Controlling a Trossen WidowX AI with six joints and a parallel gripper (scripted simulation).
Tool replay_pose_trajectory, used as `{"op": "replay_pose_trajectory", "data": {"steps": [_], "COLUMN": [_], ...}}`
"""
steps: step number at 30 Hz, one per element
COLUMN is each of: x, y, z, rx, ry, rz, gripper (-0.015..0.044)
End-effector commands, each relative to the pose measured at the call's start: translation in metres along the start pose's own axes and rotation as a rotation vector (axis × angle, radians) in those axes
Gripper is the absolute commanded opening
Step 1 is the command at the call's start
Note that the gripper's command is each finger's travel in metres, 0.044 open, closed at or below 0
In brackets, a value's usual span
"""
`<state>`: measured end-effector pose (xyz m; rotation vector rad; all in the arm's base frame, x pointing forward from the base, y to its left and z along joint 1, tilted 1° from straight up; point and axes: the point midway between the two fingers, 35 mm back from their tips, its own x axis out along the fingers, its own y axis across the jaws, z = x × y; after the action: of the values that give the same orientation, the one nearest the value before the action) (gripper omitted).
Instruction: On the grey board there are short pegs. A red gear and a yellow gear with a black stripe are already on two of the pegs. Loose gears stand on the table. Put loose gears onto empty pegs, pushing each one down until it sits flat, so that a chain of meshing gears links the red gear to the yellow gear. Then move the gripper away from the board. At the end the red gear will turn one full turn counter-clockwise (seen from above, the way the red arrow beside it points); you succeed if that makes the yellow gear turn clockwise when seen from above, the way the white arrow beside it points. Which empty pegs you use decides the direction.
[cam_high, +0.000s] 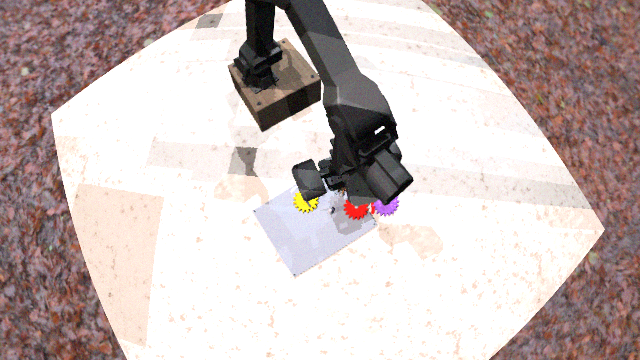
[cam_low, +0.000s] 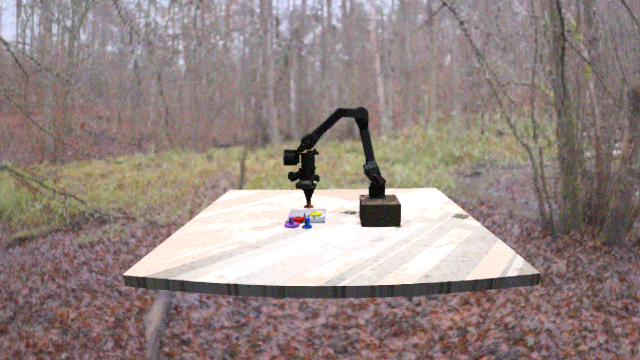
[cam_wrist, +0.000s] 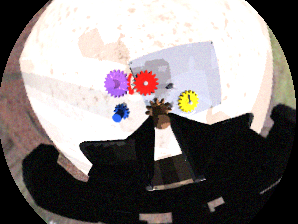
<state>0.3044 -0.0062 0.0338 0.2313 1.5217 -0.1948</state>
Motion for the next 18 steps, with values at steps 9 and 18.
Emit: {"op": "replay_pose_trajectory", "data": {"steps": [9, 18], "x": [0.0013, 0.0013], "y": [-0.0025, -0.0025], "z": [0.0034, 0.0034], "rx": [-0.003, -0.003], "ry": [0.009, 0.009], "rz": [0.004, 0.004], "gripper": [0.0000, 0.0000]}}
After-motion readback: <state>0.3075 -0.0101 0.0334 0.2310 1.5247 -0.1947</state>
